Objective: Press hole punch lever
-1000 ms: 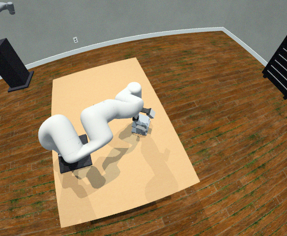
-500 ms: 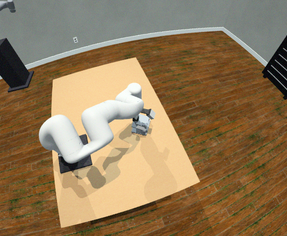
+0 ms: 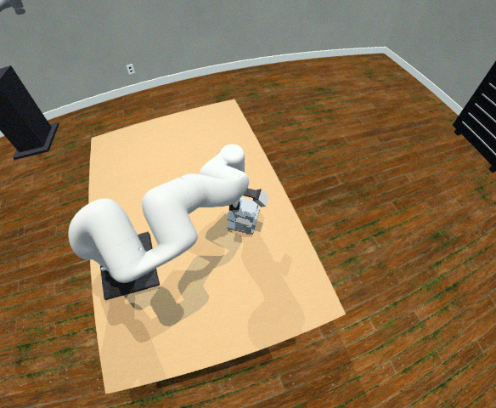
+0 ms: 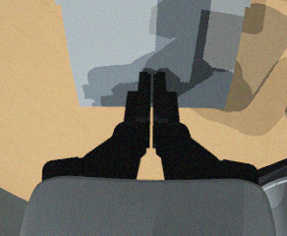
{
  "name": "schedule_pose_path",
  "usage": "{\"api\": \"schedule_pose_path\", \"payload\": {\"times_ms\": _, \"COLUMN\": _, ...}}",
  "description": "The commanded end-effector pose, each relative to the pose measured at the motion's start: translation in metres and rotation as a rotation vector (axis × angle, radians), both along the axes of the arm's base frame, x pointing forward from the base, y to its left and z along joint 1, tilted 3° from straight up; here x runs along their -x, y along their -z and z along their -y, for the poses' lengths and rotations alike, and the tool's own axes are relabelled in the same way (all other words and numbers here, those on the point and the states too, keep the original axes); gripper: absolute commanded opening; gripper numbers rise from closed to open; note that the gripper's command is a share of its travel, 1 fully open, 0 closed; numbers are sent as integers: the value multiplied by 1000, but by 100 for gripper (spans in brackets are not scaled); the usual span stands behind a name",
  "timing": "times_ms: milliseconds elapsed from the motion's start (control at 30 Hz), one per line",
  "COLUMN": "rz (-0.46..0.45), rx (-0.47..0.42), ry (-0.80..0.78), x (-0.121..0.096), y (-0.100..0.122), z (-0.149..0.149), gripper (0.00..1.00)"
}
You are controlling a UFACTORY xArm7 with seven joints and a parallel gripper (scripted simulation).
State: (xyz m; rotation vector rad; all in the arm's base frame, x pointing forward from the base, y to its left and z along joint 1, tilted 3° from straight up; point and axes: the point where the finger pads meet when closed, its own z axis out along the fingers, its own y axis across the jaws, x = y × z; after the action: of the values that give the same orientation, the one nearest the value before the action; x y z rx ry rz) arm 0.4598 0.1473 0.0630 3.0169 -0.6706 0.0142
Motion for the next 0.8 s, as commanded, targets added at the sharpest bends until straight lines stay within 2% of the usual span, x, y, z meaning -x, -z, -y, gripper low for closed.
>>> {"api": "schedule_pose_path", "payload": {"times_ms": 0, "rz": 3, "rx": 0, "ry": 0, "x": -1, "y": -1, "z": 0, "gripper": 0}}
{"api": "schedule_pose_path", "payload": {"times_ms": 767, "rz": 3, "rx": 0, "ry": 0, "x": -1, "y": 9, "z": 0, "gripper": 0}}
